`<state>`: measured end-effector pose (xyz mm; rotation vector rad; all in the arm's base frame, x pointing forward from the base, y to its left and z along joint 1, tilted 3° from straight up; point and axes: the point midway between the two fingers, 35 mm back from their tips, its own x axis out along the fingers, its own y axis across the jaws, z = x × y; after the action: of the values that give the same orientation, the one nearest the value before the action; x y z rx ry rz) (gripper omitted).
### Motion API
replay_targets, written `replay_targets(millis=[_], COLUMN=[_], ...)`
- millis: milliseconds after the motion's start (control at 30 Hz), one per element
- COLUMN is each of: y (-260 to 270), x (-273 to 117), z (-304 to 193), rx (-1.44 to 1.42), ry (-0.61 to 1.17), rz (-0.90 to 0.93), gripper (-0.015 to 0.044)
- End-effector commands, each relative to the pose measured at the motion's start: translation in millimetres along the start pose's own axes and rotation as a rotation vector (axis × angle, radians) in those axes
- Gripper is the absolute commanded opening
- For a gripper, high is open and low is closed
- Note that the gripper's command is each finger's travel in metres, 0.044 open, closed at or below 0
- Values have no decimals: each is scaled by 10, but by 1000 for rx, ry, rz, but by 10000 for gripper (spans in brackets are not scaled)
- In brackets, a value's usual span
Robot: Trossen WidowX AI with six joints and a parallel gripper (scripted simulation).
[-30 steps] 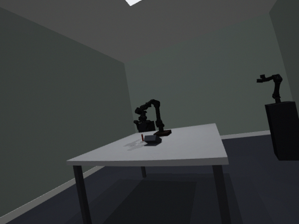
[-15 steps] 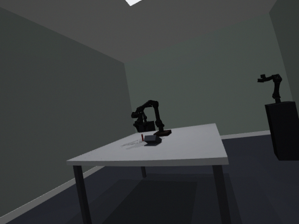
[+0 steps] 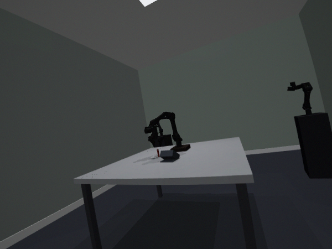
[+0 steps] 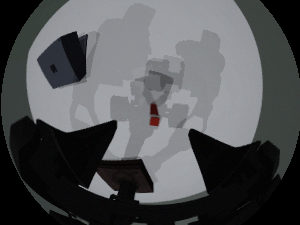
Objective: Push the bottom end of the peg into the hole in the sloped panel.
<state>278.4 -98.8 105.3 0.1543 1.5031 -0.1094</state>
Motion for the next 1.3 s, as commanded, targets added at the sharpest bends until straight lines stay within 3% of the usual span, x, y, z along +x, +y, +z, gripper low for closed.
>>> replay_targets(millis=[0, 1267], y=[-13, -12], x=[69, 629], z=[1, -8], rx=[8, 8], ry=[8, 9], rz=[-3, -3], gripper=[440, 440])
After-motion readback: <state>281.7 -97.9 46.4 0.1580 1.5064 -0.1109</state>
